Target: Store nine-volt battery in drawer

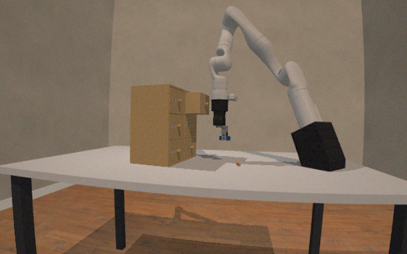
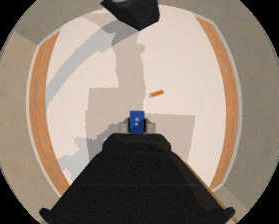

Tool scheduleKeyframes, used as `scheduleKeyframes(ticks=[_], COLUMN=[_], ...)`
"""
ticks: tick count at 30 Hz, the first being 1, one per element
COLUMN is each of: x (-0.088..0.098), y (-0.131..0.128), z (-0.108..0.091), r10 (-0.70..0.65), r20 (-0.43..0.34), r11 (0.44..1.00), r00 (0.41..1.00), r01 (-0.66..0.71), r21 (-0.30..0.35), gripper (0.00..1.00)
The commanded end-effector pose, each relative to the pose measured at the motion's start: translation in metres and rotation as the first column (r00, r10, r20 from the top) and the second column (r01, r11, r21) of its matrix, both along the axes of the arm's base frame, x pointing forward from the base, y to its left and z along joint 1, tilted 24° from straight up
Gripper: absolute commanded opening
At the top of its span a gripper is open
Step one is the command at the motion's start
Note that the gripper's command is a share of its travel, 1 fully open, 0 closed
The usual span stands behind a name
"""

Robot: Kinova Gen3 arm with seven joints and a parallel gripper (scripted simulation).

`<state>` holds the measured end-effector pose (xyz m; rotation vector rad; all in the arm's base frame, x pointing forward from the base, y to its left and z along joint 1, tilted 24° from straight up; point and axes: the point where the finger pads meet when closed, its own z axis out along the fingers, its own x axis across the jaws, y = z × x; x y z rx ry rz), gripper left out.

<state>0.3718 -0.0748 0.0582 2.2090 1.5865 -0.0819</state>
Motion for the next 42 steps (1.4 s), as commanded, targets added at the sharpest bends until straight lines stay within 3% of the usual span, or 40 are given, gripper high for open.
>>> scheduleKeyframes(ticks=[1,25,42], x=[0.001,0.000,-0.005], y=[-0.001,-0.002,0.008], z=[0.002,0.004,0.030], r10=[-0.011,-0.022,-0.022], r20=[0.007,0.012,0.012], r11=[1.000,1.000,1.000], r00=[1.000,1.000,1.000], r01=[0.011,0.022,0.022], r21=[0.003,0.005,0.005], gripper=[0.51,0.51,0.51])
